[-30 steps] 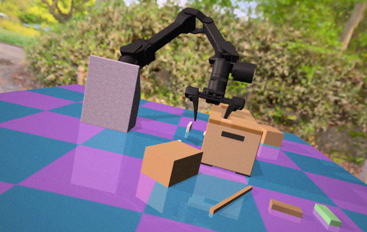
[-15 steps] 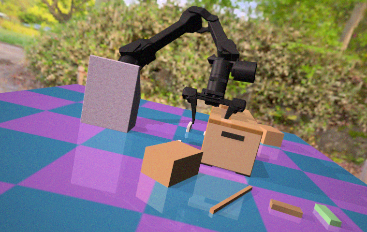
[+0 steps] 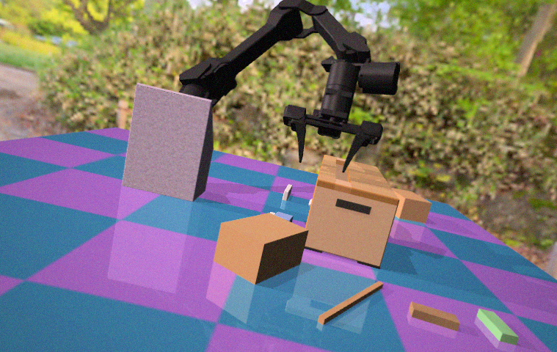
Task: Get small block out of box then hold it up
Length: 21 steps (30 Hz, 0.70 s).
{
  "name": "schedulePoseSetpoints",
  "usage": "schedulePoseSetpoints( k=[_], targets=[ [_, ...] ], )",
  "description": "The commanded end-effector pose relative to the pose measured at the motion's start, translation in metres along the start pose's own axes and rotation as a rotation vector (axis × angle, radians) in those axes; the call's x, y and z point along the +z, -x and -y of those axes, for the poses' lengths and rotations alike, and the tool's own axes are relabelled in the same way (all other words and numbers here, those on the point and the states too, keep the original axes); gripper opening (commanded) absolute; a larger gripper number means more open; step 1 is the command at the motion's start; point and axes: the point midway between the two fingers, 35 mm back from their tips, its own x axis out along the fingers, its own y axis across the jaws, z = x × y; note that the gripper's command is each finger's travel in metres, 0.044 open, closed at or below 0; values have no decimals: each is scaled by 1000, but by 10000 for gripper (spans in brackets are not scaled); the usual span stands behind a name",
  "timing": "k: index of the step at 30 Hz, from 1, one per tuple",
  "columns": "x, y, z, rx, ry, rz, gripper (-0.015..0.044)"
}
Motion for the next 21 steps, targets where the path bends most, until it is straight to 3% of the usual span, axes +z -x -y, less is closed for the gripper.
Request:
schedulePoseSetpoints(
  k=[1,3,8,21],
  targets=[
    [-1,9,-2,7,7,-2,400],
    [-1,6,1,-5,2,-1,400],
    [-4,7,-1,-31,-367,34,285],
    [-16,9,-13,1,-1698,223,285]
  ],
)
